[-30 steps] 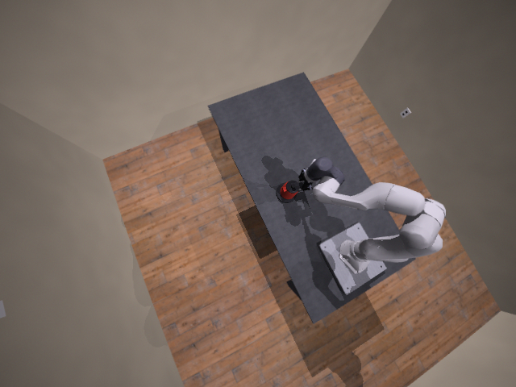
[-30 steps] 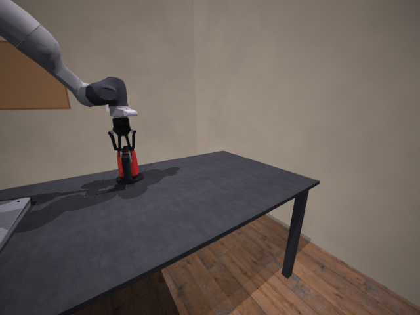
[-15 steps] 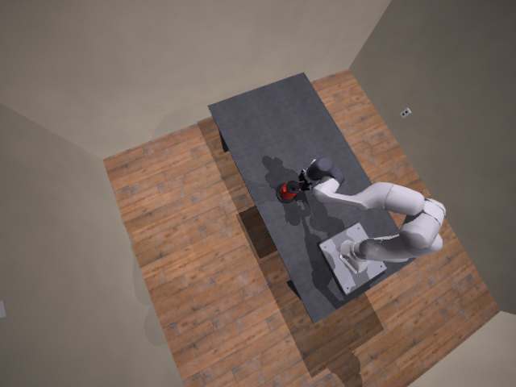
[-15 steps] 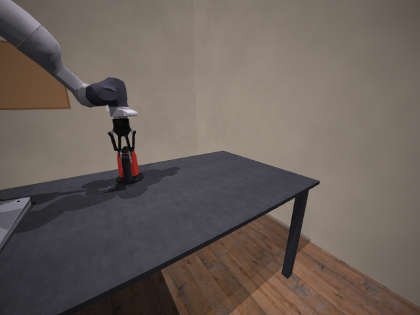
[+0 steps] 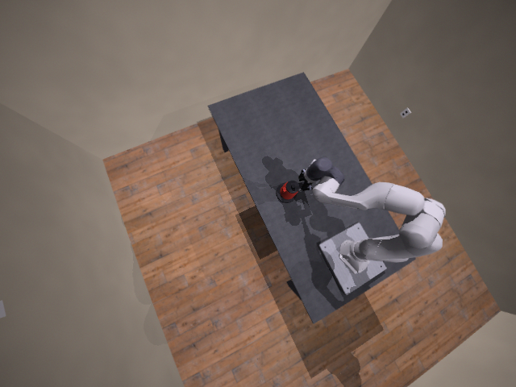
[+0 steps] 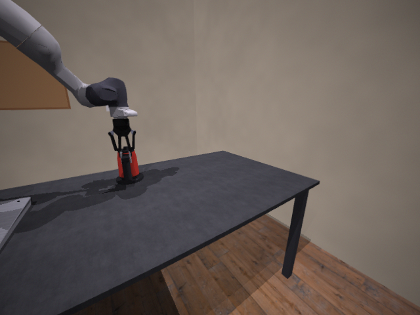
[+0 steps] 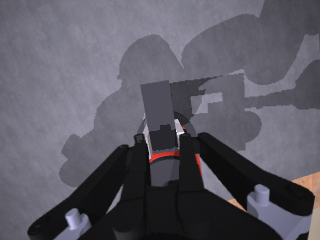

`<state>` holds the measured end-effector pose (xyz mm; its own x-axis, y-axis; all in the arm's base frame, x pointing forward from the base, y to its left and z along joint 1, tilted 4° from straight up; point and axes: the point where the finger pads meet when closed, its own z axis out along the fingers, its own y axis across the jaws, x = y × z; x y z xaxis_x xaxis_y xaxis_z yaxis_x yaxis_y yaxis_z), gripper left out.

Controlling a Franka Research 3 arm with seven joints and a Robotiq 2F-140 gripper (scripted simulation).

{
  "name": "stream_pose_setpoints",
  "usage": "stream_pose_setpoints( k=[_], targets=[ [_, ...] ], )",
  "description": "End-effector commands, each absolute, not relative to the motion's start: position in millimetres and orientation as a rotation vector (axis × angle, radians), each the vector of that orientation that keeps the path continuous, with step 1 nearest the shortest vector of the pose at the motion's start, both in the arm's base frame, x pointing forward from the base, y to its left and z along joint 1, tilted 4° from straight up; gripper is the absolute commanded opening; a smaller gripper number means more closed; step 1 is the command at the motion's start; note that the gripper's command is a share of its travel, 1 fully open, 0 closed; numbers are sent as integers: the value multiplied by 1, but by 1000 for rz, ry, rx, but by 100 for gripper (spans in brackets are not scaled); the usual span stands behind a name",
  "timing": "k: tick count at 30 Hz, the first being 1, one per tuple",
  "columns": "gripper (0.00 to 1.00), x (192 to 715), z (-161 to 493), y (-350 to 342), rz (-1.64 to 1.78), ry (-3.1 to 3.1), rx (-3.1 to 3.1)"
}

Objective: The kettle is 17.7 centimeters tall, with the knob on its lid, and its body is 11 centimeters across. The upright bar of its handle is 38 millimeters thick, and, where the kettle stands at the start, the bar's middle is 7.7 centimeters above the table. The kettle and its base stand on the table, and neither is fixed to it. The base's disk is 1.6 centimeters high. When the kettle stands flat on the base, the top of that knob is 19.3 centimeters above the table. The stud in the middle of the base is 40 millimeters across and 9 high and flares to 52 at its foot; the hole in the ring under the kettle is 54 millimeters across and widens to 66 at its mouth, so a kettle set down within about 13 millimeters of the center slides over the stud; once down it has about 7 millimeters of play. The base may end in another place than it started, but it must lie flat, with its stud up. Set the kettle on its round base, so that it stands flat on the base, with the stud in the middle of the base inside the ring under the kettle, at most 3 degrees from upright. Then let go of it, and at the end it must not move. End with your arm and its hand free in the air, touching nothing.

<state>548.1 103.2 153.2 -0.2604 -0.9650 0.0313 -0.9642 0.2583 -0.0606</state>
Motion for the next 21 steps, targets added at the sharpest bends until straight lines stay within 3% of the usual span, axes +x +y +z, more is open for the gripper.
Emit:
stream_pose_setpoints(
  k=[1,21],
  targets=[
    [0,551,154,104,-114,2481,-1893],
    [0,551,152,104,-114,2481,-1893]
  ],
)
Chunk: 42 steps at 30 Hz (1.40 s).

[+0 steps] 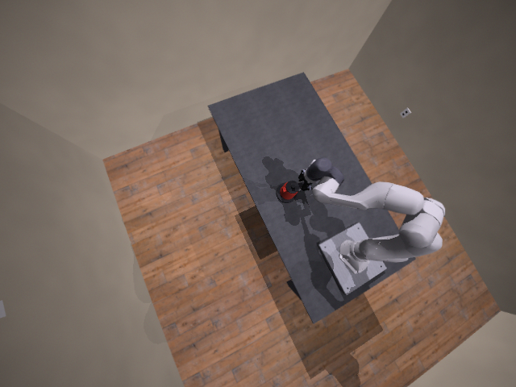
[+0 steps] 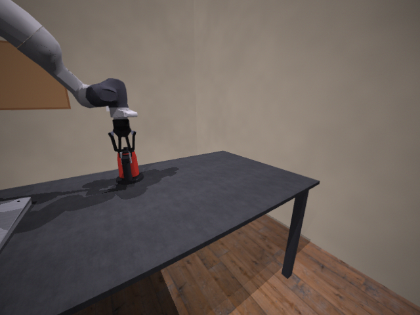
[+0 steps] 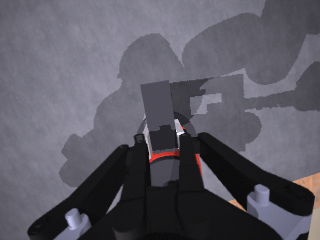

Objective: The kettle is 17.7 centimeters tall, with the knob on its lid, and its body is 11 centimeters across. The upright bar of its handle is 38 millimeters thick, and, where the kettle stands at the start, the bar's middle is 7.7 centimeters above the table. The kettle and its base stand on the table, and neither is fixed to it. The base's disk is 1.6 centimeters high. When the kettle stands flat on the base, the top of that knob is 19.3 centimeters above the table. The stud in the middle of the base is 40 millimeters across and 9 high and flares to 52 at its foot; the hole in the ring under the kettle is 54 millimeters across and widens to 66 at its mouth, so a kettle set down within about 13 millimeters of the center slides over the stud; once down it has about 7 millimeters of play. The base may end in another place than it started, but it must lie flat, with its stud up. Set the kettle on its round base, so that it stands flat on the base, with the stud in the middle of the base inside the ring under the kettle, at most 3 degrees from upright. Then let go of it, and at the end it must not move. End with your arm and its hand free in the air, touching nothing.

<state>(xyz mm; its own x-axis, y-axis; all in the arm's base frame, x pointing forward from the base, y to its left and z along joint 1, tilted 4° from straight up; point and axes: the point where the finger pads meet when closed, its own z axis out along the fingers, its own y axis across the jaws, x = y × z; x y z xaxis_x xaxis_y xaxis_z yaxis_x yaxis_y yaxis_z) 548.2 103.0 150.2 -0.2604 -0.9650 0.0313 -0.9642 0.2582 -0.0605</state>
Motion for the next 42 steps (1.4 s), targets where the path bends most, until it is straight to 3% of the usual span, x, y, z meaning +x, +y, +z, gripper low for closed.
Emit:
stream_pose_setpoints(
  k=[1,24,25,42],
  targets=[
    [0,551,152,104,-114,2481,-1893],
    [0,551,150,104,-114,2481,-1893],
    [47,551,150,104,-114,2481,-1893],
    [47,551,152,104,-114,2481,-1893]
  ],
)
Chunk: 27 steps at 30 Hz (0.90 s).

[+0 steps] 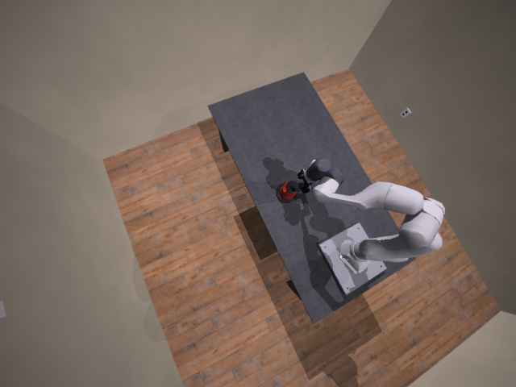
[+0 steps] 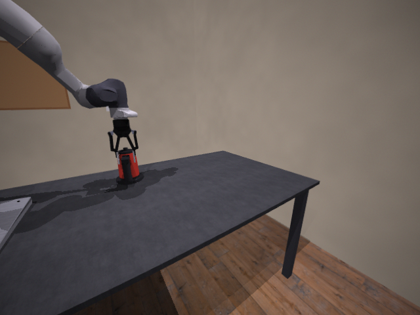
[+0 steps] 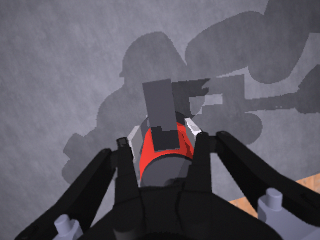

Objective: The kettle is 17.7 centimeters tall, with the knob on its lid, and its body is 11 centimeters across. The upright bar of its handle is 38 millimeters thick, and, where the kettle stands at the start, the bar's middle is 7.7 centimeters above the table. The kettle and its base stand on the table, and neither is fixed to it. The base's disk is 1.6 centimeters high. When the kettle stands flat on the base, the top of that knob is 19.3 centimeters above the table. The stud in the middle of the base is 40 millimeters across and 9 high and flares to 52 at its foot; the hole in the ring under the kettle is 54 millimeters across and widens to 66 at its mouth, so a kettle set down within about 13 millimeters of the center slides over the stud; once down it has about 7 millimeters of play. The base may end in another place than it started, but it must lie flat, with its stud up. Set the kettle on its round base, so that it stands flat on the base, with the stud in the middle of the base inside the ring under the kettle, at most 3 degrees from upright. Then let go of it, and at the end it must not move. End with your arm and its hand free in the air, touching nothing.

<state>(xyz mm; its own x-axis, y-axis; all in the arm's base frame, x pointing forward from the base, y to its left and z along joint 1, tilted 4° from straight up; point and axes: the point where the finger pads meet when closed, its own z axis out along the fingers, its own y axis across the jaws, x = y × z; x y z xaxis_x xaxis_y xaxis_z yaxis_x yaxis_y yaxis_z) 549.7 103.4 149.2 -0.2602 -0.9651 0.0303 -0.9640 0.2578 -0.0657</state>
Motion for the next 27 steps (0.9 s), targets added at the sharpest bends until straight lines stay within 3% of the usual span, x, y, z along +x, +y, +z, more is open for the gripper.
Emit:
stream_pose_setpoints(
  k=[1,27],
  targets=[
    [47,551,154,104,-114,2481,-1893],
    [47,542,308,111,-114,2481,-1893]
  ],
)
